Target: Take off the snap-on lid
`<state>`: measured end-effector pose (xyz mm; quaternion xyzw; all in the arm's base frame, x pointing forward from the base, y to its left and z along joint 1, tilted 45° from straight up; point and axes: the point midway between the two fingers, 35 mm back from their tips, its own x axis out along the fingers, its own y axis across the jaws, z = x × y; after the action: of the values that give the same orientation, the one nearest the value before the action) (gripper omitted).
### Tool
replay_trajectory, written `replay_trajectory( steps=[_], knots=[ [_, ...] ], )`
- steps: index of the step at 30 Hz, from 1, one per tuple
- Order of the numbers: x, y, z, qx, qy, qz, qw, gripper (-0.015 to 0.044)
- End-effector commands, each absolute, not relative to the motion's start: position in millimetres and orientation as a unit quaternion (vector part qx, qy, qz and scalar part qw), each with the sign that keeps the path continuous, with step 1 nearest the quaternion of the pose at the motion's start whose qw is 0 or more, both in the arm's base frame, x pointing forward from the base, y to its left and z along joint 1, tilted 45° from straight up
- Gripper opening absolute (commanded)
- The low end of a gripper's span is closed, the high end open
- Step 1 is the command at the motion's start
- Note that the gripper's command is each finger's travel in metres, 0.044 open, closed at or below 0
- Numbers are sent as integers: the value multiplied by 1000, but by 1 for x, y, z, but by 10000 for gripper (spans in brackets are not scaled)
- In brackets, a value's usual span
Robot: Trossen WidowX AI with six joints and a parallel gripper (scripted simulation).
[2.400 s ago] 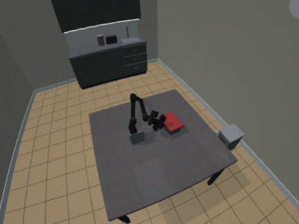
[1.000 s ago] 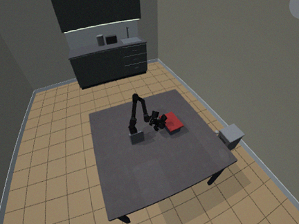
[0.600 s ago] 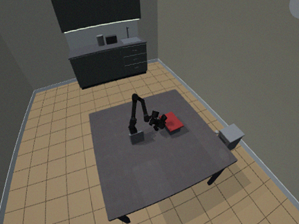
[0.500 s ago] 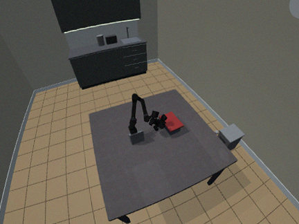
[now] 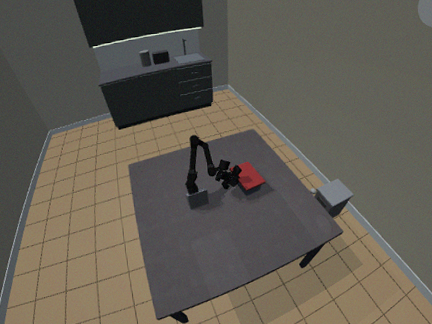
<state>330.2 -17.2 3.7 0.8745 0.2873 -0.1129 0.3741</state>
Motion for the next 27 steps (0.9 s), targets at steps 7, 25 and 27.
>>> replay_trajectory(
  steps=[7,25,27],
  knots=[
    [330,-21,7,874,284,-110,378,0],
    [329,-24,10,874,284,-110,378,0],
    [329,-24,10,874,284,-110,378,0]
  ],
)
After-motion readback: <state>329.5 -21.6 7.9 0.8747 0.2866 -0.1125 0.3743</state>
